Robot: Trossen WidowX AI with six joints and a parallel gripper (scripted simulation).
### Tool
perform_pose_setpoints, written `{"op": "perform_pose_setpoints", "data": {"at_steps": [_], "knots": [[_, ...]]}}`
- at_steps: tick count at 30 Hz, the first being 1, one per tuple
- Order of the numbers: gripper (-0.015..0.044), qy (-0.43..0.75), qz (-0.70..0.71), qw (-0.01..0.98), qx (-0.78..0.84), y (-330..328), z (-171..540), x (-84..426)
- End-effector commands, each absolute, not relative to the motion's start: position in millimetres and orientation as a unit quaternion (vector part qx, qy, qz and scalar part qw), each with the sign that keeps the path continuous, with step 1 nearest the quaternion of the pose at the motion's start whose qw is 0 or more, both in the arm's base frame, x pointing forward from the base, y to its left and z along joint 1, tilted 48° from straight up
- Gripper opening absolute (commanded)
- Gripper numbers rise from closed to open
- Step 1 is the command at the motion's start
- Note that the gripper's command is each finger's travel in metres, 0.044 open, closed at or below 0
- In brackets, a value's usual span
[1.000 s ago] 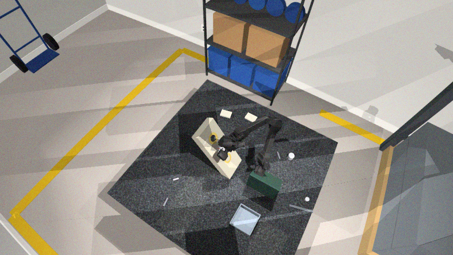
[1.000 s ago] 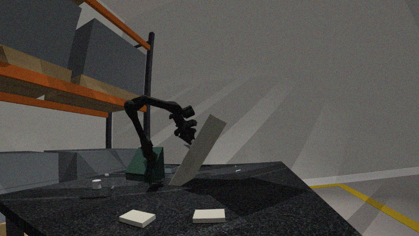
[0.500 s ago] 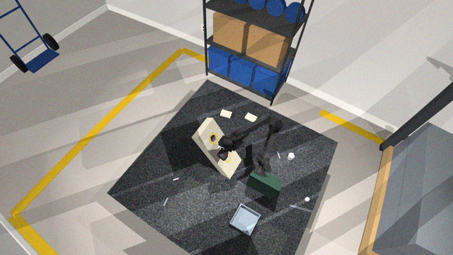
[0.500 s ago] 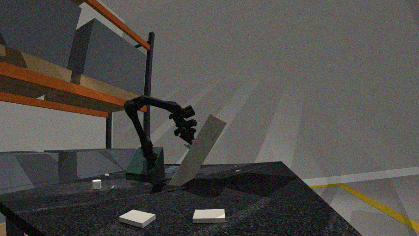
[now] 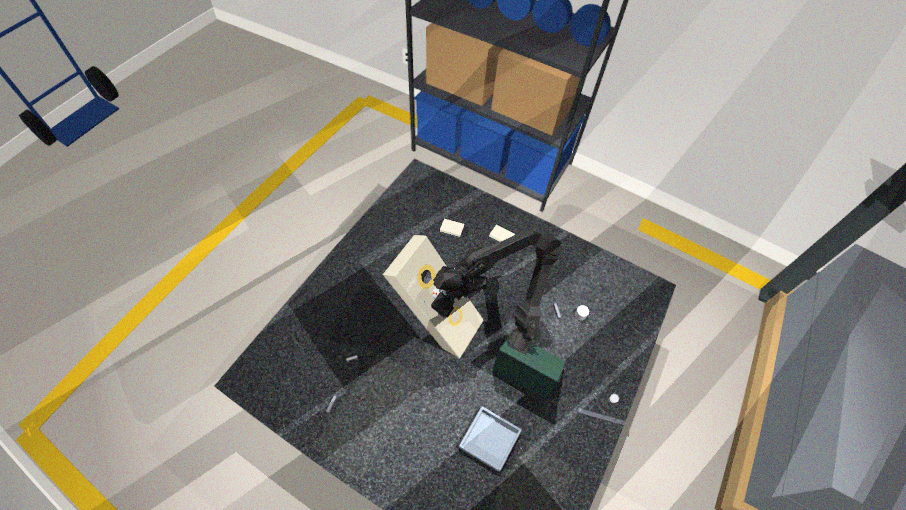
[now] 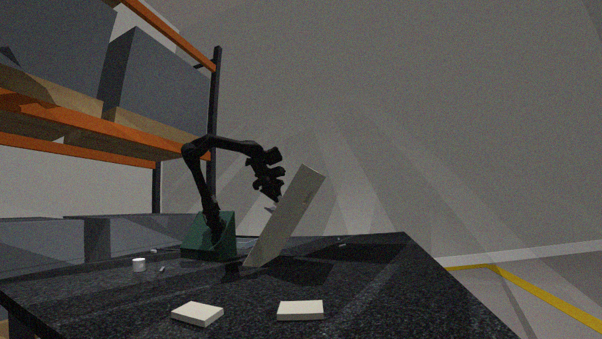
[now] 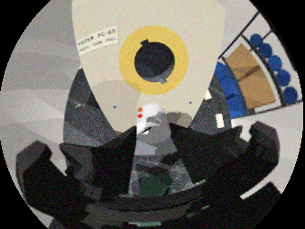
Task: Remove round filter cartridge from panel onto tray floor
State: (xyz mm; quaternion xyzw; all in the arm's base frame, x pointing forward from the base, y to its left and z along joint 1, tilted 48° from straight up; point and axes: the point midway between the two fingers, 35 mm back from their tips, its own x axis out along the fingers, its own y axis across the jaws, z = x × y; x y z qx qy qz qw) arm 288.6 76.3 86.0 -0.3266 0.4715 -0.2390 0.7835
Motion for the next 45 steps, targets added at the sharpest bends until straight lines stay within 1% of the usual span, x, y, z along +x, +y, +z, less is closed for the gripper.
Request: {"op": "perform_pose_setpoints", "data": {"at_steps": [1,14,18,35,37,38,45], "knots": [[0.0,0.469,-0.237,0.786,-0.324,90.6,95.3,287.4],[0.0,0.47,-0.238,0.786,-0.325,137.2,135.0,259.9],[0.0,0.469,-0.239,0.785,-0.326,142.3,139.4,256.3],[0.0,0.469,-0.238,0.787,-0.323,192.1,69.3,267.9],[0.0,0.469,-0.238,0.787,-0.323,193.8,66.1,268.1],[0.0,0.471,-0.236,0.783,-0.33,186.0,75.7,266.5],[0.0,0.531,-0.134,0.745,-0.381,210.9,34.0,238.5]]}}
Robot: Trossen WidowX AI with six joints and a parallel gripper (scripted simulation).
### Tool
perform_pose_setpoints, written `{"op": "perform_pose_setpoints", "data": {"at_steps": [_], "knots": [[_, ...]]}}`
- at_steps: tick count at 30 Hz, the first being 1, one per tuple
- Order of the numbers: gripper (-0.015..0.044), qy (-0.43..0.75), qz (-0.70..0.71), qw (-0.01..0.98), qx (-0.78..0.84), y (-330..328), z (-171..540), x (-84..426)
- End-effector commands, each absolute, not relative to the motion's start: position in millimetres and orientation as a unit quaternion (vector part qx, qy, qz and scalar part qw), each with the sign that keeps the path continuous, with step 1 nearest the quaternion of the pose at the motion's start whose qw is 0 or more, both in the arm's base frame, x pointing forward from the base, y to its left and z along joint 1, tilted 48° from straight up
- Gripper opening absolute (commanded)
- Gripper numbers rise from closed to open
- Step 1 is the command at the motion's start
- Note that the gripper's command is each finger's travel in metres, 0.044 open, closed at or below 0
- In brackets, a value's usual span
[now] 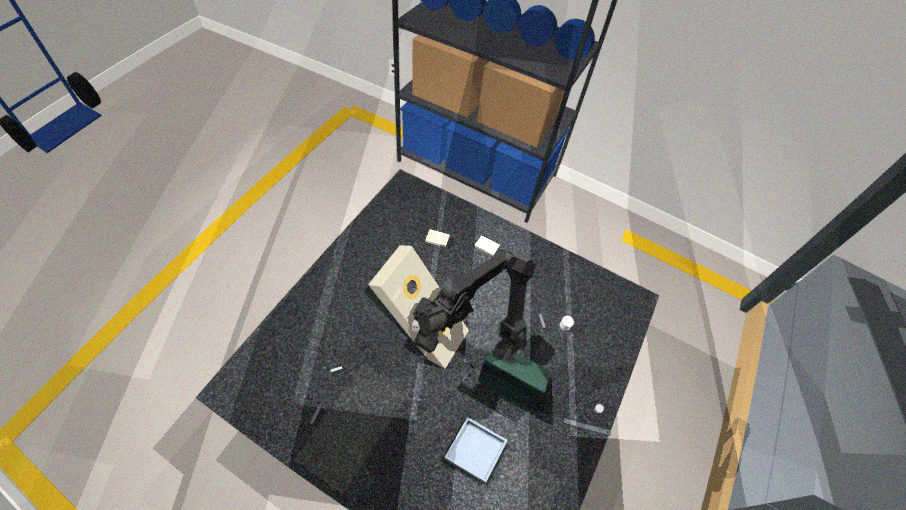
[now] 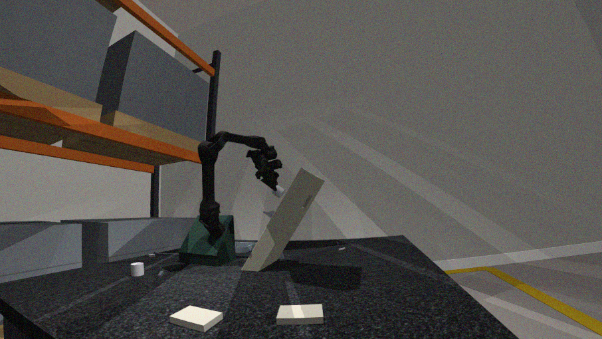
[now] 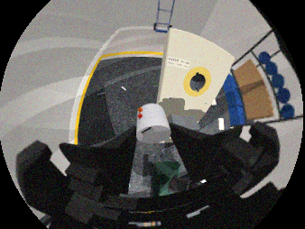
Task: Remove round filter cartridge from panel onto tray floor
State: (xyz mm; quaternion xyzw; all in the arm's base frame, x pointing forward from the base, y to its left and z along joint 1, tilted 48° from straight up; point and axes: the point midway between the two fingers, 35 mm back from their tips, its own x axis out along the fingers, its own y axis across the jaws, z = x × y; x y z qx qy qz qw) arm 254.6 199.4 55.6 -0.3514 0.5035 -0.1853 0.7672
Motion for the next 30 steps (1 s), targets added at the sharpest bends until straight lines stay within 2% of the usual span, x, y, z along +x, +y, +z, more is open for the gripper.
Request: {"op": "perform_pose_setpoints", "data": {"at_steps": [1,18,30], "knots": [[0.0,0.539,-0.117,0.738,-0.389,214.7,27.6,233.7],[0.0,0.596,0.211,0.588,-0.505,269.6,-67.1,141.0],[0.0,0.595,0.232,0.576,-0.51,271.5,-74.5,131.8]]}}
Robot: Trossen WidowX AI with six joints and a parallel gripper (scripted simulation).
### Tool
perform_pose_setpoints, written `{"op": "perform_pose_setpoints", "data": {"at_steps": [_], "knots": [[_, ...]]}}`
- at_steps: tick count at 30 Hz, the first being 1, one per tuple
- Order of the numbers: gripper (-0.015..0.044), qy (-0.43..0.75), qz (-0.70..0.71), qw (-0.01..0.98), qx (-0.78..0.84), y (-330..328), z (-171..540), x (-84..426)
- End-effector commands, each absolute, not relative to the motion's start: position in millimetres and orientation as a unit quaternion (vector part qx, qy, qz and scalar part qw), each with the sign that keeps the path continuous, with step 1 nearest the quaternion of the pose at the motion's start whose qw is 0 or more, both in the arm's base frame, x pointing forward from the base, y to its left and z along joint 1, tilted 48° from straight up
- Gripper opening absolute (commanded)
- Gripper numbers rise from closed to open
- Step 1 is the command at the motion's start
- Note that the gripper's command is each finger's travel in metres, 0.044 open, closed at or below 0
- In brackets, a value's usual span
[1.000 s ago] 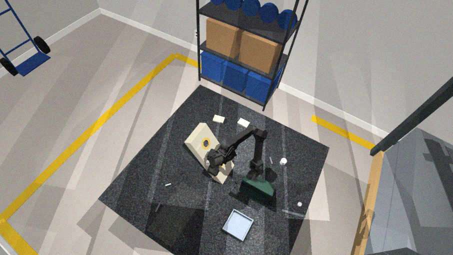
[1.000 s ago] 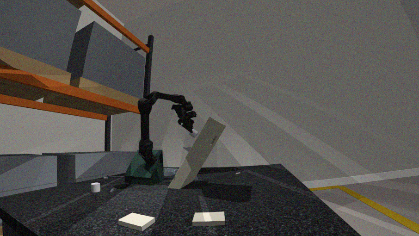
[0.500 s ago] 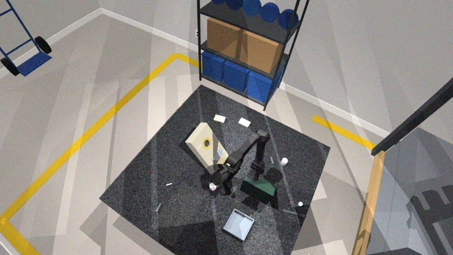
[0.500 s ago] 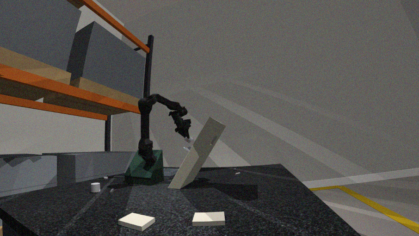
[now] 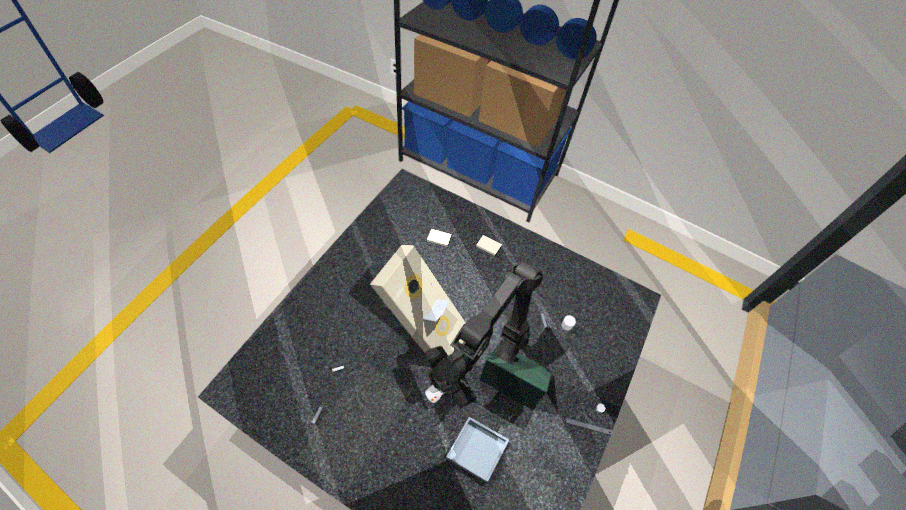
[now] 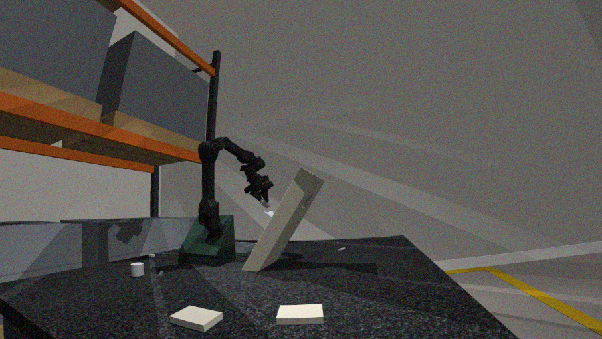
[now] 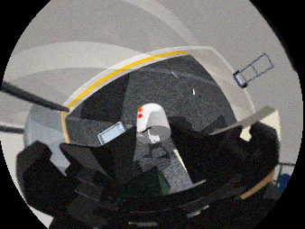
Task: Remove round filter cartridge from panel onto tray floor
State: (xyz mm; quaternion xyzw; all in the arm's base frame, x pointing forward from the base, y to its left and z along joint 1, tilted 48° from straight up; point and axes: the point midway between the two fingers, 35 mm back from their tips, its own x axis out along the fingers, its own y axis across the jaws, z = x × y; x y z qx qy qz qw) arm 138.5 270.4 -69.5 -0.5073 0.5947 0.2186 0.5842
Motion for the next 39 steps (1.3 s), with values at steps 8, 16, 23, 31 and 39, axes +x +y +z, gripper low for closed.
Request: {"op": "perform_pose_setpoints", "data": {"at_steps": [8,16,23,31,39], "knots": [[0.0,0.596,0.318,0.519,-0.524,264.8,-120.7,69.4],[0.0,0.594,0.4,0.449,-0.535,240.3,-157.2,10.1],[0.0,0.586,0.463,0.382,-0.544,207.3,-180.4,-35.6],[0.0,0.585,0.475,0.367,-0.545,199.0,-184.2,-44.2],[0.0,0.585,0.475,0.367,-0.545,178.2,-207.6,-47.3]]}}
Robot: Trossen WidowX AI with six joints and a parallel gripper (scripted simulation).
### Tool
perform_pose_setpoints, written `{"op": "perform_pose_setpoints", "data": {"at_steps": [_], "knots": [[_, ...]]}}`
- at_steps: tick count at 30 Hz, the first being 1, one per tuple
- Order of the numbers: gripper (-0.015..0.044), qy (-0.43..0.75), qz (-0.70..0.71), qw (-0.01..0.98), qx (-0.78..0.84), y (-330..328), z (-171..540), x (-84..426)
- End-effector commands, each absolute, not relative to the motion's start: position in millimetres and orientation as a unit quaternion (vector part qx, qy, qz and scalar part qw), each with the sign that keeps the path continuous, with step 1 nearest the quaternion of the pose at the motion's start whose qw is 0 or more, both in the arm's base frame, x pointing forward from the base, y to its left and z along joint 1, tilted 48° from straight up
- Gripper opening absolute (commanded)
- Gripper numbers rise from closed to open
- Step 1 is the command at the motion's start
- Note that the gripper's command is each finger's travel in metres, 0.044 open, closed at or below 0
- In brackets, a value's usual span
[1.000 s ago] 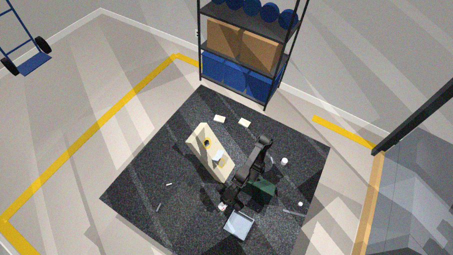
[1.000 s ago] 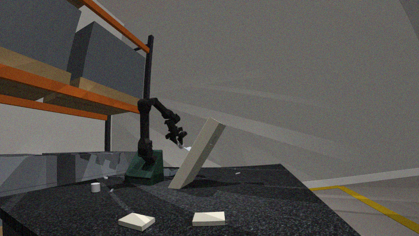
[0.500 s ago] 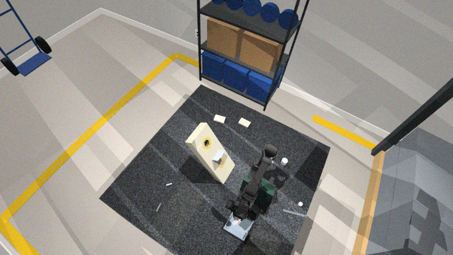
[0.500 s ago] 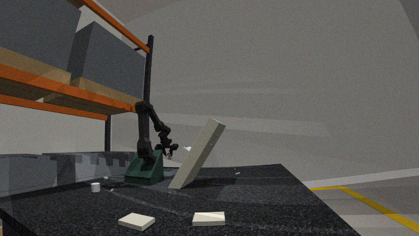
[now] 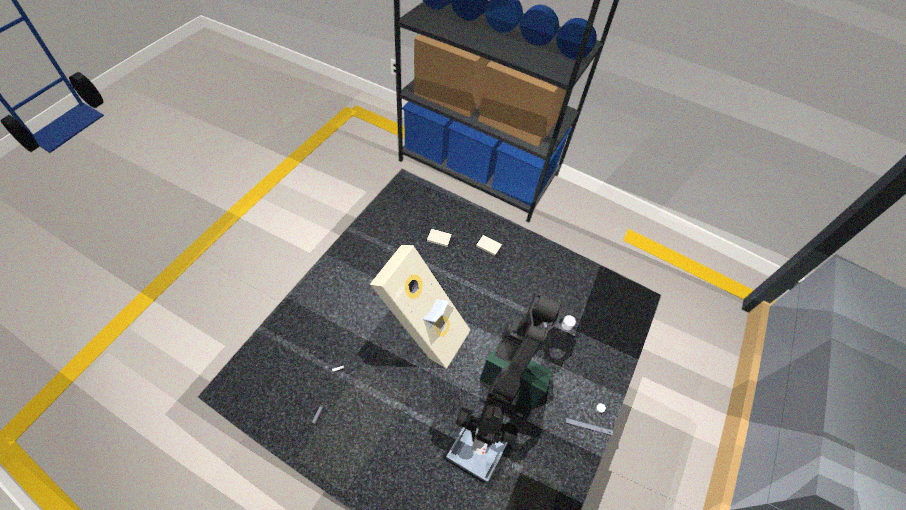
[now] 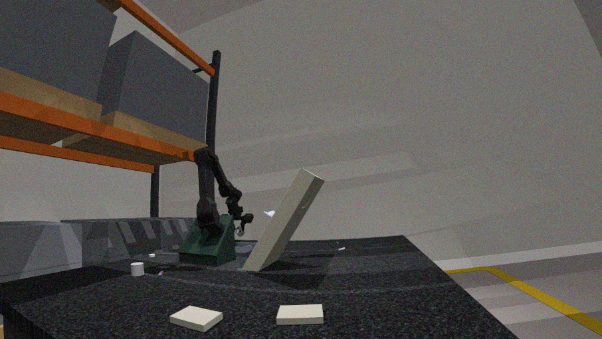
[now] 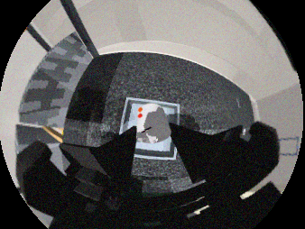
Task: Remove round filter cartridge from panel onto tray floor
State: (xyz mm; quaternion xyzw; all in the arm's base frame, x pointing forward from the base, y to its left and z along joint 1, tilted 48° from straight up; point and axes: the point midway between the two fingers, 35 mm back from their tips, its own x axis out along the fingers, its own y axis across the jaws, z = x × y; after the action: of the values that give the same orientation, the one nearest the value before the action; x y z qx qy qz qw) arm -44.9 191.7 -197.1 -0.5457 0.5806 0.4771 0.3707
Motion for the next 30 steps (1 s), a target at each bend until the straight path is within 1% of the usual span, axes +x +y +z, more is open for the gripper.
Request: {"op": "perform_pose_setpoints", "data": {"at_steps": [1,9,14,30], "knots": [[0.0,0.585,0.475,0.367,-0.545,174.8,-210.9,-47.7],[0.0,0.585,0.475,0.367,-0.545,146.2,-233.4,-49.5],[0.0,0.585,0.475,0.367,-0.545,143.7,-235.1,-49.6],[0.042,0.584,0.473,0.365,-0.55,146.0,-232.3,-48.2]]}}
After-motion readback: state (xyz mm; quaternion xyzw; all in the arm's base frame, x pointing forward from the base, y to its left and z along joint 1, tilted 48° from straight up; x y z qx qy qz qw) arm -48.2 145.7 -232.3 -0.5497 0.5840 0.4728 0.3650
